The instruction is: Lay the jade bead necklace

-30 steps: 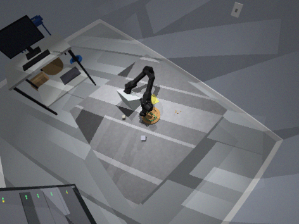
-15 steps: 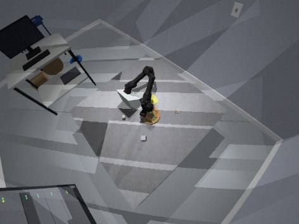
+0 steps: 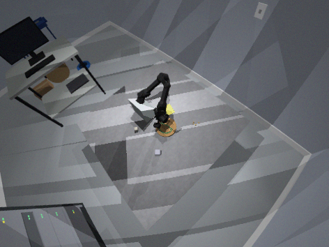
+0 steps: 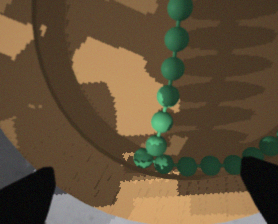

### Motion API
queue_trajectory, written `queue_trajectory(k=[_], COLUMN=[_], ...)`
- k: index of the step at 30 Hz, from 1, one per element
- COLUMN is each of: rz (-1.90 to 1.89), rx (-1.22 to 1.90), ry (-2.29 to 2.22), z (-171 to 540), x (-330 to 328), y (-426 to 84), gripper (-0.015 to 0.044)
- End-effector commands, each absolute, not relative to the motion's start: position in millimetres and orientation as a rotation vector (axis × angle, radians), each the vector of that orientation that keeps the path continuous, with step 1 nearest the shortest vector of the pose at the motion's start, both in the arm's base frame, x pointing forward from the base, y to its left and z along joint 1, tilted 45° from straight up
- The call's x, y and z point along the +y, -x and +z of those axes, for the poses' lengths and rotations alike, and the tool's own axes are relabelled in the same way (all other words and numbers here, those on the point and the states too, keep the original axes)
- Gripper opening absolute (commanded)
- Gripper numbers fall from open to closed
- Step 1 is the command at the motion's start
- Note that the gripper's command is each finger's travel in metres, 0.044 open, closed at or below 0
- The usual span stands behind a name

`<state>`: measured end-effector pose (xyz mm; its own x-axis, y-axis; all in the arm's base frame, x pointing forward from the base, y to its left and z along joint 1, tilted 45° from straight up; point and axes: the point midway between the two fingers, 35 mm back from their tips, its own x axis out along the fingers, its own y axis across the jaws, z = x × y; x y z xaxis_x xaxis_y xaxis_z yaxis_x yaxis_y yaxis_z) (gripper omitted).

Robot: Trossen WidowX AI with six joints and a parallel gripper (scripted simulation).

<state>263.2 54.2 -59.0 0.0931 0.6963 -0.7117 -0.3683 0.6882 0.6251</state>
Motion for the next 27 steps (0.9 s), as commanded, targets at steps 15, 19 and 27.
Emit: queue_trajectory(k=[15,19,27], rz=[0.816,0.687,0.554], rx=[1.238,1.325,1.403], ry=[-0.320,-0.483,-0.650], z=[-58,-46,-34], x=[54,41,30], y=[-264,-269,-272], gripper=[0.0440,0.0335,0.0125])
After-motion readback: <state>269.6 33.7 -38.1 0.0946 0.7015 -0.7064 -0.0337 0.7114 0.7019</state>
